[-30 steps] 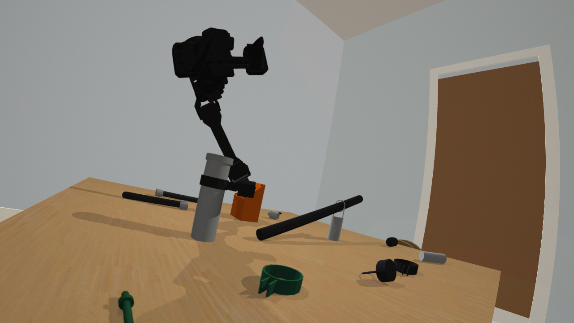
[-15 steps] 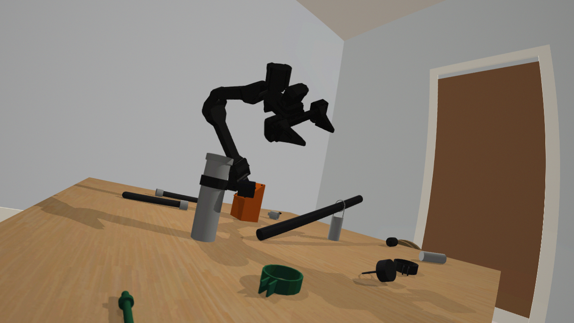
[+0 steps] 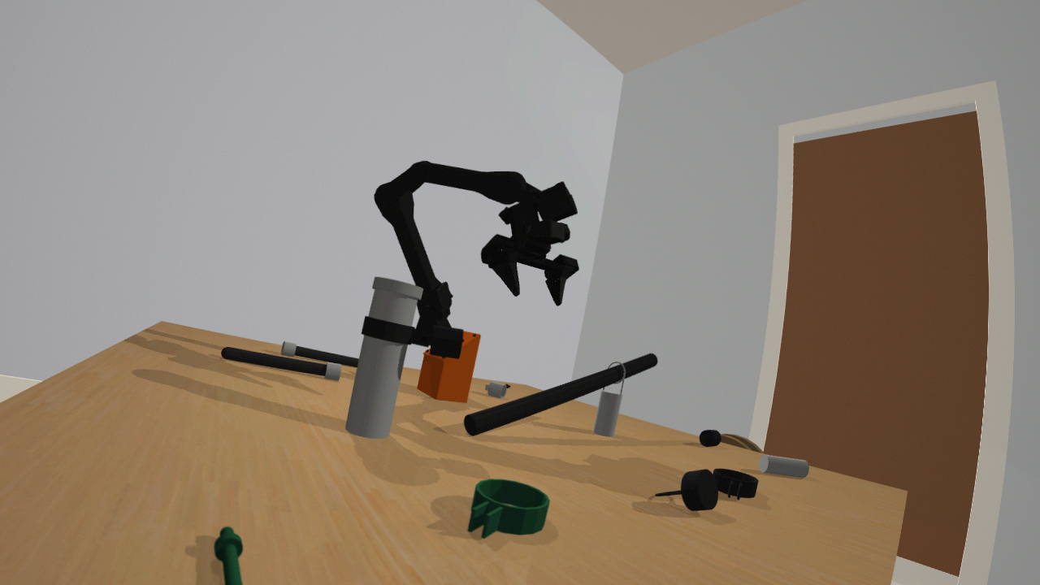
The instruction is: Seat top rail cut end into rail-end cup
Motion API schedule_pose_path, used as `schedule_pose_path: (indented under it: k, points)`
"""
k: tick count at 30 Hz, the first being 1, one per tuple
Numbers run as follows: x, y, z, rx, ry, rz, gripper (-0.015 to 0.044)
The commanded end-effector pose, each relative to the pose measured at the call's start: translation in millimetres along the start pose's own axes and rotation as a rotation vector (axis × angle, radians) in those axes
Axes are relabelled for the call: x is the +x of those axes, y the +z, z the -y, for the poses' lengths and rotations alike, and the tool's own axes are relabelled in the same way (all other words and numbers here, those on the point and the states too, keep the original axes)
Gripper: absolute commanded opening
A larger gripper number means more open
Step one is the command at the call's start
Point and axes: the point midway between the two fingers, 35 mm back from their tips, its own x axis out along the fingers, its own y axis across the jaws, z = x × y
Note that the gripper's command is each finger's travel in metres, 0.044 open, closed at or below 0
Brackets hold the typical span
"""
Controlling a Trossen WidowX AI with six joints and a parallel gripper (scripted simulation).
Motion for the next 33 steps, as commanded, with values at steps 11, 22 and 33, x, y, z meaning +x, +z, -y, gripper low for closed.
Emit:
schedule_pose_path:
  k: [11, 22, 33]
  points:
    - [11.6, 11.1, 40.0, -0.356, -0.082, -0.007, 0.044]
    - [33.9, 31.0, 126.3, -1.045, -0.17, -0.104, 0.044]
    - [38.3, 32.3, 156.4, -1.262, -0.193, -0.163, 0.044]
